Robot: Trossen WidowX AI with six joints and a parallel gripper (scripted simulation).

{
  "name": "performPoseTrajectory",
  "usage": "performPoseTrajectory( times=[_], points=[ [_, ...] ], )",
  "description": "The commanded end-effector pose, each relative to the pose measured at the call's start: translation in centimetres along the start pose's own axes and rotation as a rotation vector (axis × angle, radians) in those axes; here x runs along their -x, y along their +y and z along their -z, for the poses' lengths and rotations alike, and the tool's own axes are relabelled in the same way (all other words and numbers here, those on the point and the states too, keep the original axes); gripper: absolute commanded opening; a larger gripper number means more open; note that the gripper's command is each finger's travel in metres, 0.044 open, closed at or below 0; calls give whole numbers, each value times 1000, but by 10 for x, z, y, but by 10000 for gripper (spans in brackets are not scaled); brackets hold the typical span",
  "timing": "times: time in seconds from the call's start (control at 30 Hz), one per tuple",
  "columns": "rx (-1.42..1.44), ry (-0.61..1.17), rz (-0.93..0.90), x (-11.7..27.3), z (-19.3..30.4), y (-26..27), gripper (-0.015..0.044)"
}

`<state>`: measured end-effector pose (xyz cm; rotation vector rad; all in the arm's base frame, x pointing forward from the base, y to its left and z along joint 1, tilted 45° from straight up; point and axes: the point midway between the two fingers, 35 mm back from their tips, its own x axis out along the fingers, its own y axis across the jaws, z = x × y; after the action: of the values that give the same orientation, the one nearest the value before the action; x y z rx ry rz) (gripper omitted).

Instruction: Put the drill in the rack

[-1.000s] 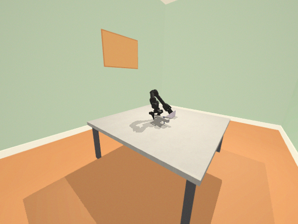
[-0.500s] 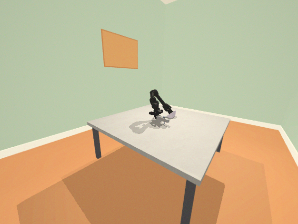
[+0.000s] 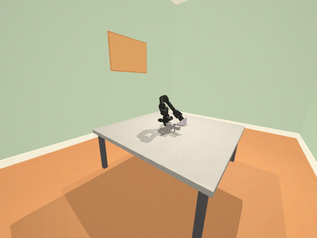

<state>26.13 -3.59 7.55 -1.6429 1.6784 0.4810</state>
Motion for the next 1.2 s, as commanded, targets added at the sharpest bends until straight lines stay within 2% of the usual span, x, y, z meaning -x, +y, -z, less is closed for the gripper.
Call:
performPoseTrajectory(
  times=[0.0, 0.63, 1.17],
  points=[
    [-1, 0, 6, 2, 7, -1, 0],
    [-1, 2, 6, 2, 34, -1, 0],
    [-1, 1, 6, -1, 26, -1, 420]
  ],
)
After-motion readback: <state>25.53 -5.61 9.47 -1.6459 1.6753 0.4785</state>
